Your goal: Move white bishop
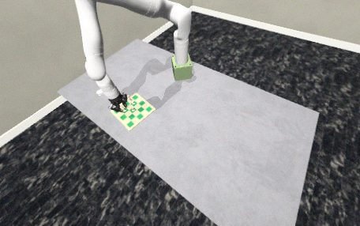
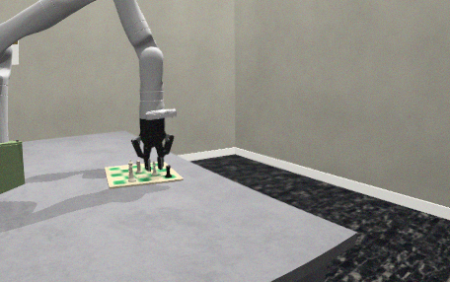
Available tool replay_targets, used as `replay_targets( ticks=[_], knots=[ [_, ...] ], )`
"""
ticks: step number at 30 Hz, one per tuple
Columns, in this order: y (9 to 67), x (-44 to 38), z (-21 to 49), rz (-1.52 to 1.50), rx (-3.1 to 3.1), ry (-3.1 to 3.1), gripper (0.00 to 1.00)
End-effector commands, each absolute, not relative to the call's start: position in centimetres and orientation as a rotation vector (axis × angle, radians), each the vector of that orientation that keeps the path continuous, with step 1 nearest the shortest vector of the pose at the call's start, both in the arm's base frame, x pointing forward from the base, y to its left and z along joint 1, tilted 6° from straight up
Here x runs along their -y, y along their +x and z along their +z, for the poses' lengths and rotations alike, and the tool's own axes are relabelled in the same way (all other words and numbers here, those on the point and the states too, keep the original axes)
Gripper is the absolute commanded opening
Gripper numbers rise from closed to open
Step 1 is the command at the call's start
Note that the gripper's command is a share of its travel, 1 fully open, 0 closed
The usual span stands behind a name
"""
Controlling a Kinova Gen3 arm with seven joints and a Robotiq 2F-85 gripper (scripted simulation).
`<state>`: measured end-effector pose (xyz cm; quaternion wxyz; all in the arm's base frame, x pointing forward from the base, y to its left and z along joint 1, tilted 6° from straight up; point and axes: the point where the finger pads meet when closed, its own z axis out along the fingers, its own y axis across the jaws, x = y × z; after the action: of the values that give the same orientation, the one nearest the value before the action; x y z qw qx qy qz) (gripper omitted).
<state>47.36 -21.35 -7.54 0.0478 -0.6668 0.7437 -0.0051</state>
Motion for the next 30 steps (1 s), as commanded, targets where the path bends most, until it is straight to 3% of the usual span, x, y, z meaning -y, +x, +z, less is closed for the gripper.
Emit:
replay_targets(
  ticks=[1,27,28,30],
  knots=[
    [47.41,21.39,-7.46,-0.018,-2.268,-2.033,0.37],
    [47.41,21.39,-7.46,-0.018,-2.268,-2.033,0.37],
    [47.41,21.39,-7.46,-0.018,-2.268,-2.033,0.00],
    [47.41,21.39,-7.46,-0.018,-2.268,-2.033,0.00]
  ],
)
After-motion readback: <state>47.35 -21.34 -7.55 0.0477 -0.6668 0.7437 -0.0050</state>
